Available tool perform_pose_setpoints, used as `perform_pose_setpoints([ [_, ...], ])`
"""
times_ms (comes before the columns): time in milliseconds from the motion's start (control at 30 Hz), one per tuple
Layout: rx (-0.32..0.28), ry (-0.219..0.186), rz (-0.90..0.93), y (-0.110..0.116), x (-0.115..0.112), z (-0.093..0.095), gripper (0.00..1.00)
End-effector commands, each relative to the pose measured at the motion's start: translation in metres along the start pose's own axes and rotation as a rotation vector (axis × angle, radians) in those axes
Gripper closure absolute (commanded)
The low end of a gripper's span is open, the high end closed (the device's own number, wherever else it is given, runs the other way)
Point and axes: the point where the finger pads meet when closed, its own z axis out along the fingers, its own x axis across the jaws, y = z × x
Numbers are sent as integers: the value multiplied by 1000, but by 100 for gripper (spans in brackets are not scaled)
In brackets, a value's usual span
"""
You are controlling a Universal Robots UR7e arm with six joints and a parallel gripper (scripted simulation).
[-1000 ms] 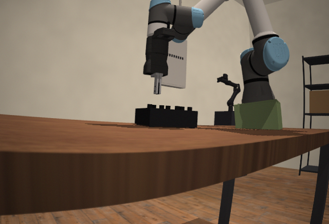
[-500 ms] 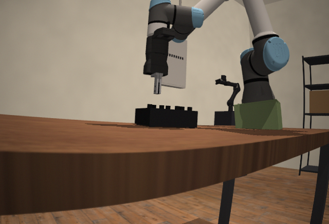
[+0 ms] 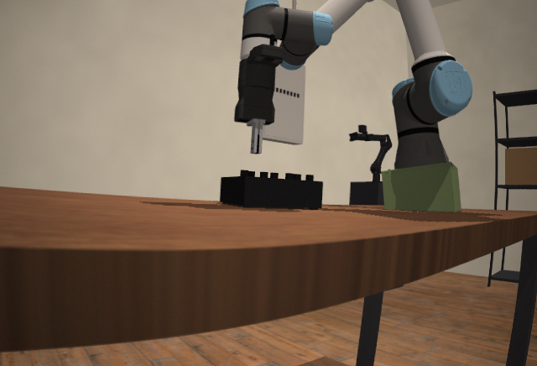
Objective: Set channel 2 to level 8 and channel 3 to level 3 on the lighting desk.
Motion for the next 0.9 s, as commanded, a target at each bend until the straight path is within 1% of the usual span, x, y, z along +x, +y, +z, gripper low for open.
perform_pose_setpoints([
  [0, -1, 1, 44, 0, 1, 0, 100],
  [233, -1, 1, 170, -1, 3, 0, 100],
  [467, -1, 1, 346, -1, 6, 0, 100],
  [533, -1, 1, 346, -1, 6, 0, 100],
  [867, 0, 2, 676, 1, 11, 0, 100],
])
